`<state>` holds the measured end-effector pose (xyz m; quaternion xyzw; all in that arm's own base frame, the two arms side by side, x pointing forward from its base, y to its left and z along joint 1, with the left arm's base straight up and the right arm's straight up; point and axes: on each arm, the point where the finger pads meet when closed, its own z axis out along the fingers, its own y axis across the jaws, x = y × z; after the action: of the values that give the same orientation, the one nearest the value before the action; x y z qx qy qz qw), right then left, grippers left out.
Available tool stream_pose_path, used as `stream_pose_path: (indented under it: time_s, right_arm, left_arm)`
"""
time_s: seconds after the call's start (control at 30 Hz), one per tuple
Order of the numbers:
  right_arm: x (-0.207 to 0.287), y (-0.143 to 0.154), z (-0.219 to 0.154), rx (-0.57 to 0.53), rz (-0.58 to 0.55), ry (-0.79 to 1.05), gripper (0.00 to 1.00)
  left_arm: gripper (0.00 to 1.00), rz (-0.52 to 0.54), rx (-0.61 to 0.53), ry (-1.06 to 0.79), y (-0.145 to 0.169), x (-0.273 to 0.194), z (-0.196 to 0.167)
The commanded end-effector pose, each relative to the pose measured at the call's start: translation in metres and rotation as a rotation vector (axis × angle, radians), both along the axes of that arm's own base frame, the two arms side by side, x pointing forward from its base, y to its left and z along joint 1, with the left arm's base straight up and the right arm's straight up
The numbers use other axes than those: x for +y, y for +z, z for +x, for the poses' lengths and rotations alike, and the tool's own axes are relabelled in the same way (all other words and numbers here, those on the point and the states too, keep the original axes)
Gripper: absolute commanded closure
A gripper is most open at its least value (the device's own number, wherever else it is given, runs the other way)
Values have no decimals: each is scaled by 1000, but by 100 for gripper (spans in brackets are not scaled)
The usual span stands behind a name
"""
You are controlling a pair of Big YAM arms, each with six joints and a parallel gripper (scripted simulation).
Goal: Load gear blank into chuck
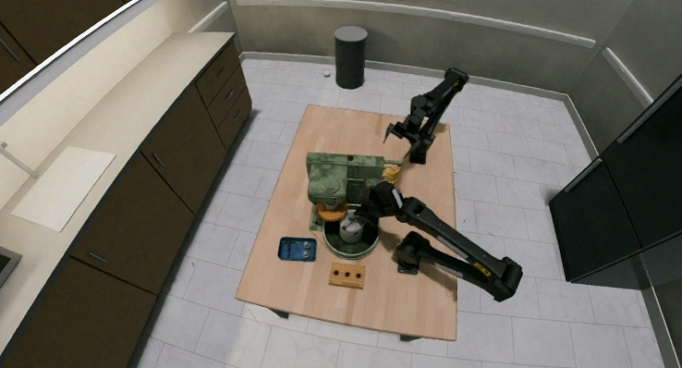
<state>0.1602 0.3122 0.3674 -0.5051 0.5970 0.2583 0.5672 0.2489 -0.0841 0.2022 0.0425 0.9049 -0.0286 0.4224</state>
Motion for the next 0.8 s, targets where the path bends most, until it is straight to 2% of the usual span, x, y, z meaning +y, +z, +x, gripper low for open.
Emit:
stream_pose_path:
  time_s: [0.0,0.07,0.13,0.37,0.67,0.77]
  right_arm:
    - [1,19,1,-14,30,-1,0]
    - [1,19,1,-14,30,-1,0]
    - [1,19,1,-14,30,-1,0]
    - [1,19,1,-14,30,-1,0]
    - [1,19,1,-14,30,-1,0]
    - [1,19,1,-14,30,-1,0]
  left_arm:
    - [100,-43,-85,4,49,-5,16]
    - [100,-43,-85,4,49,-5,16]
    - [100,-18,-42,2,24,-1,6]
    - [100,-7,-23,-2,-1,-1,4]
    - [100,-12,-29,3,-8,-1,7]
    - [100,-6,-17,4,-20,0,6]
